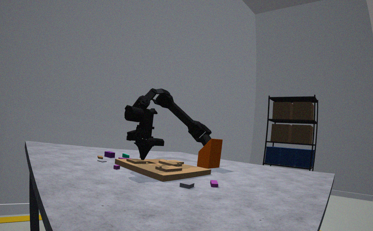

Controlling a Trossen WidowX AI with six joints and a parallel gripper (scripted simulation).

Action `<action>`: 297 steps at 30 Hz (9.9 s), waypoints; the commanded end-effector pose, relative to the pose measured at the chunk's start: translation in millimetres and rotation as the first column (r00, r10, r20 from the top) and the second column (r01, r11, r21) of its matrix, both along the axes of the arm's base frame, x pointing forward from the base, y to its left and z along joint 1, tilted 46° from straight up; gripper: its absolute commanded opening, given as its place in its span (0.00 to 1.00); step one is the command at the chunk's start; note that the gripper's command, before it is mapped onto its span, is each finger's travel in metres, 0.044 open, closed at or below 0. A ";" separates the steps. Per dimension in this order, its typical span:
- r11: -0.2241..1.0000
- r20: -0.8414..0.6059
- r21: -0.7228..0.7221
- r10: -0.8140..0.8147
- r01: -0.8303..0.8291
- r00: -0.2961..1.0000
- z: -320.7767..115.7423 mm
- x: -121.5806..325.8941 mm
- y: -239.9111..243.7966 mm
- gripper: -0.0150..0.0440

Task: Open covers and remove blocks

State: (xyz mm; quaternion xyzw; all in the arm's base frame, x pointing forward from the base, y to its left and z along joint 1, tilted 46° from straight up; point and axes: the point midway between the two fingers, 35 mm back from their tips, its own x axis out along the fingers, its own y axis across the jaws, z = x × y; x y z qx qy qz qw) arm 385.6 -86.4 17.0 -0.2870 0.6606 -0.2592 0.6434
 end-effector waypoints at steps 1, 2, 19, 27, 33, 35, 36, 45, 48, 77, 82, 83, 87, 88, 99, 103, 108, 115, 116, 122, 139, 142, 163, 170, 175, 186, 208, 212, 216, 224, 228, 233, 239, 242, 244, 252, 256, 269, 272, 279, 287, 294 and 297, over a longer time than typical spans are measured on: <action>1.000 0.007 0.000 -0.002 0.002 1.000 4.6 2.7 4.5 0.25; 1.000 0.007 0.000 -0.002 0.002 1.000 5.5 2.9 5.5 0.25; 1.000 0.007 0.001 -0.002 0.002 1.000 20.4 6.0 21.5 0.25; 1.000 0.007 -0.003 -0.003 0.003 1.000 22.7 5.1 25.4 0.25; 0.985 0.180 0.021 -0.173 0.172 0.968 13.2 -18.0 45.2 0.25; 0.972 0.241 0.037 -0.235 0.233 0.942 9.8 -27.3 51.8 0.25; 0.964 0.271 0.047 -0.266 0.263 0.925 8.2 -32.1 55.0 0.25; 0.847 0.507 0.165 -0.512 0.505 0.693 -5.7 -77.8 78.1 0.25; 0.796 0.566 0.212 -0.573 0.566 0.593 -9.6 -94.1 82.9 0.25; 0.504 0.714 0.493 -0.700 0.710 0.001 -24.9 -170.0 93.3 0.25; 0.504 0.714 0.493 -0.700 0.710 0.001 -24.9 -170.0 93.3 0.25; 0.504 0.714 0.493 -0.700 0.710 0.001 -24.9 -170.0 93.3 0.25; 0.504 0.714 0.493 -0.700 0.710 0.001 -24.9 -170.0 93.3 0.25; 0.504 0.714 0.493 -0.700 0.710 0.001 -24.9 -170.0 93.3 0.25; 0.504 0.714 0.493 -0.700 0.709 0.001 -26.7 -169.7 91.7 0.25; 0.504 0.713 0.493 -0.701 0.709 0.001 -29.7 -169.4 89.1 0.25; 0.503 0.713 0.494 -0.701 0.709 0.001 -33.5 -169.1 85.7 0.25; 0.503 0.713 0.494 -0.701 0.709 0.001 -38.7 -168.8 81.0 0.25; 0.503 0.713 0.494 -0.701 0.709 0.001 -39.4 -168.7 80.3 0.25; 0.503 0.713 0.494 -0.701 0.709 0.002 -43.7 -168.7 76.1 0.25; 0.504 0.714 0.493 -0.700 0.709 0.001 -55.7 -169.3 63.8 0.25; 0.504 0.714 0.493 -0.700 0.709 0.001 -57.7 -169.6 61.7 0.25; 0.505 0.716 0.492 -0.699 0.709 0.001 -65.3 -170.8 49.6 0.25; 0.504 0.714 0.493 -0.700 0.709 0.001 -60.6 -169.2 45.4 0.25; 0.504 0.713 0.493 -0.701 0.709 0.002 -57.3 -168.2 42.3 0.25; 0.503 0.712 0.495 -0.703 0.709 0.002 -50.0 -166.4 35.3 0.25; 0.503 0.711 0.495 -0.703 0.708 0.002 -35.2 -164.2 20.8 0.25; 0.503 0.711 0.495 -0.703 0.708 0.002 -32.5 -164.1 18.1 0.25; 0.503 0.711 0.495 -0.703 0.708 0.002 -29.7 -164.0 15.3 0.25; 0.504 0.712 0.494 -0.702 0.708 0.002 -24.3 -164.0 9.8 0.25; 0.504 0.713 0.494 -0.701 0.708 0.002 -21.6 -164.1 7.0 0.25; 0.505 0.714 0.493 -0.700 0.709 0.002 -18.2 -164.4 3.5 0.25; 0.505 0.715 0.492 -0.699 0.709 0.002 -14.1 -164.8 -0.7 0.25; 0.506 0.716 0.492 -0.698 0.709 0.002 -12.0 -165.1 -2.8 0.25; 0.506 0.716 0.491 -0.698 0.709 0.002 -10.6 -165.3 -4.2 0.25; 0.507 0.718 0.490 -0.696 0.709 0.002 -5.2 -166.4 -9.8 0.25; 0.507 0.718 0.490 -0.696 0.709 0.002 -3.1 -165.9 -7.7 0.25; 0.506 0.716 0.492 -0.698 0.709 0.002 8.3 -164.3 3.4 0.25; 0.505 0.716 0.492 -0.699 0.709 0.002 11.1 -164.1 5.9 0.25; 0.505 0.715 0.492 -0.699 0.709 0.002 17.7 -163.9 11.7 0.25; 0.505 0.716 0.491 -0.698 0.709 0.002 25.6 -164.2 18.3 0.25; 0.506 0.716 0.491 -0.698 0.710 0.002 32.8 -164.8 24.0 0.25; 0.584 0.709 0.408 -0.687 0.702 0.160 28.4 -160.8 22.2 0.25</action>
